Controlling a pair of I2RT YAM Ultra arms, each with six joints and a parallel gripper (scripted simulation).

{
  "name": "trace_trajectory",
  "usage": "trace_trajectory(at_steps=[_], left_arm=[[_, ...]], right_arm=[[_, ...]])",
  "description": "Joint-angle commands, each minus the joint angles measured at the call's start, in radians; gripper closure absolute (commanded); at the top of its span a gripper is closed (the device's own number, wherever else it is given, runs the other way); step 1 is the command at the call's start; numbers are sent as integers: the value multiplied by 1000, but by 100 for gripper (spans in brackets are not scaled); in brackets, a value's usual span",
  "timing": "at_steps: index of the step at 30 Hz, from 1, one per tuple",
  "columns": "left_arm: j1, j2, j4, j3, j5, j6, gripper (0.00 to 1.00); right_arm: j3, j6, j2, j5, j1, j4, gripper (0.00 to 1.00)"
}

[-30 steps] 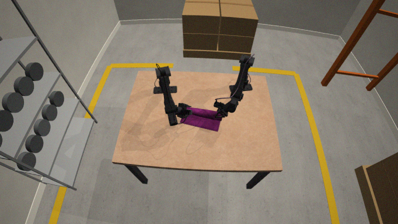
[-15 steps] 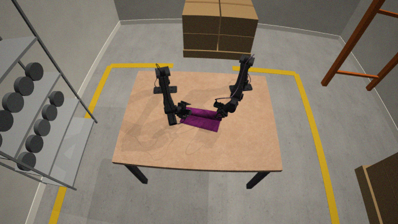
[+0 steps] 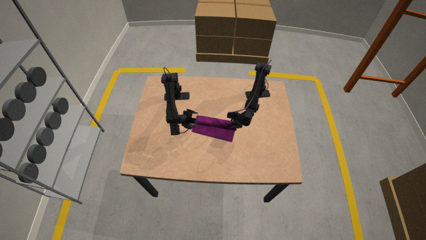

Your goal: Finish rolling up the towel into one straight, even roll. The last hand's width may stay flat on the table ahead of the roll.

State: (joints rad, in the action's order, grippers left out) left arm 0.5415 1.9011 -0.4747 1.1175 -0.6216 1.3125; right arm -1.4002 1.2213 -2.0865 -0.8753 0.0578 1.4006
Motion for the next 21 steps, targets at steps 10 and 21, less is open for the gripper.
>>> trace_trajectory(at_steps=[10,21], left_arm=[[-30,185,-462,322,-94,-14,64],[-48,436,-895,681,-148,6,64]], right_arm=[[107,-32,149,42,40,-147,11],[456,-232,564,209,204,-666,7]])
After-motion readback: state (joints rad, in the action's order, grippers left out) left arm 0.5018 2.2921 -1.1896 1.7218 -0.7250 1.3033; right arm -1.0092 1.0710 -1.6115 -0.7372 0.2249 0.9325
